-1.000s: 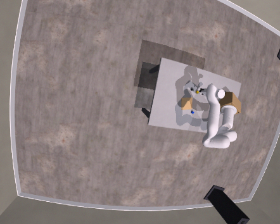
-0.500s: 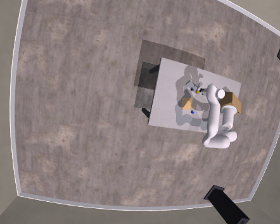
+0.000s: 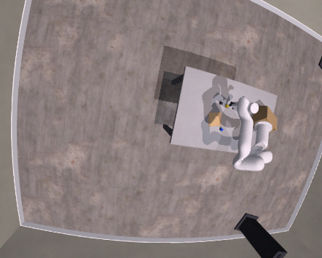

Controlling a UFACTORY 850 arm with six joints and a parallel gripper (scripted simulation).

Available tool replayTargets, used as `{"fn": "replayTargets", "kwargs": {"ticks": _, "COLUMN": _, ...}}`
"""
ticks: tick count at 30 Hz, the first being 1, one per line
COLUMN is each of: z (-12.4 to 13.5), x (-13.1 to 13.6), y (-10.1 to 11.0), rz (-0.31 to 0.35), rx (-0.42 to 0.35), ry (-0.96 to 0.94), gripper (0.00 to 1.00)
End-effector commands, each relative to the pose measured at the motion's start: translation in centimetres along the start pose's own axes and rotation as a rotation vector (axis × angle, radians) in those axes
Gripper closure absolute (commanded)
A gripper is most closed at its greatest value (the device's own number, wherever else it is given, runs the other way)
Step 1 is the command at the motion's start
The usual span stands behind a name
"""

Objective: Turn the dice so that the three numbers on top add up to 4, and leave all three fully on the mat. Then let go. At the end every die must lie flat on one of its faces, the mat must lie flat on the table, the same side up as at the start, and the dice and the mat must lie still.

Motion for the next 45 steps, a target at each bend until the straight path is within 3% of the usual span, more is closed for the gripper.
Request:
{"fn": "replayTargets", "kwargs": {"ticks": 1, "z": 0.0, "x": 0.0, "y": 0.0, "rz": -0.001, "rx": 0.001, "ry": 0.001, "gripper": 0.58}}
{"fn": "replayTargets", "kwargs": {"ticks": 20, "z": 0.0, "x": 0.0, "y": -1.0, "rz": -0.001, "rx": 0.000, "ry": 0.001, "gripper": 0.58}}
{"fn": "replayTargets", "kwargs": {"ticks": 45, "z": 0.0, "x": 0.0, "y": -4.4, "rz": -0.001, "rx": 0.000, "ry": 0.001, "gripper": 0.58}}
Point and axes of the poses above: the point where the finger pads meet when closed, its own y axis back along the fingers, its own x axis across the jaws, z = x × y, the point moved 7 cm from there along y, back along the fingers, and after that the axes turned 3 degrees about y, right-handed, at the moved point
